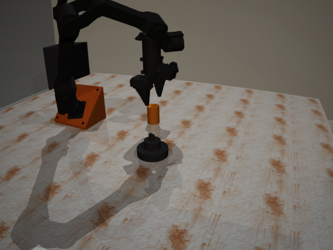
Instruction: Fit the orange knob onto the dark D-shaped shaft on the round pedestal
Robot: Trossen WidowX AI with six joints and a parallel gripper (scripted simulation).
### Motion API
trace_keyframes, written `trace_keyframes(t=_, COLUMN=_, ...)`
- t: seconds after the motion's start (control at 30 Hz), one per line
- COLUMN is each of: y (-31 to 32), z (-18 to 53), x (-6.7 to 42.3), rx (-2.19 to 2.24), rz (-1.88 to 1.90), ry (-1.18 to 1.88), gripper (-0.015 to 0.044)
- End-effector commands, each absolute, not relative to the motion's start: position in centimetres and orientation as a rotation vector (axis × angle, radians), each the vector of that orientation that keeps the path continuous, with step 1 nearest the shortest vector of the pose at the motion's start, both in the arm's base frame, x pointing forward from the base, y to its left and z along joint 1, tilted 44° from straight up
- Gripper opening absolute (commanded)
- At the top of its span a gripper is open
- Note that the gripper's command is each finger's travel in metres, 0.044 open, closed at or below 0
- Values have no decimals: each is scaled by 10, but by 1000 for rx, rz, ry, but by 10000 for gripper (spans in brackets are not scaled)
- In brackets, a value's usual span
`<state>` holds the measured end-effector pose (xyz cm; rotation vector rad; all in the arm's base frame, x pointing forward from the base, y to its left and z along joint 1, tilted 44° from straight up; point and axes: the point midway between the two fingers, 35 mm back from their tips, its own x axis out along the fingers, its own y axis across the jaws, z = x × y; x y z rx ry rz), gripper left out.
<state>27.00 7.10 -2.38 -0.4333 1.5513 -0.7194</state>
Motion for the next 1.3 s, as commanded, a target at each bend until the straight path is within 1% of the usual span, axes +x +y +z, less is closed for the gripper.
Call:
trace_keyframes(t=0.0, y=64, z=-30, x=267, rx=-444, rz=-723, ry=1558, gripper=440)
trace_keyframes(t=1.27, y=25, z=-73, x=260, rx=-446, rz=-726, ry=1556, gripper=440)
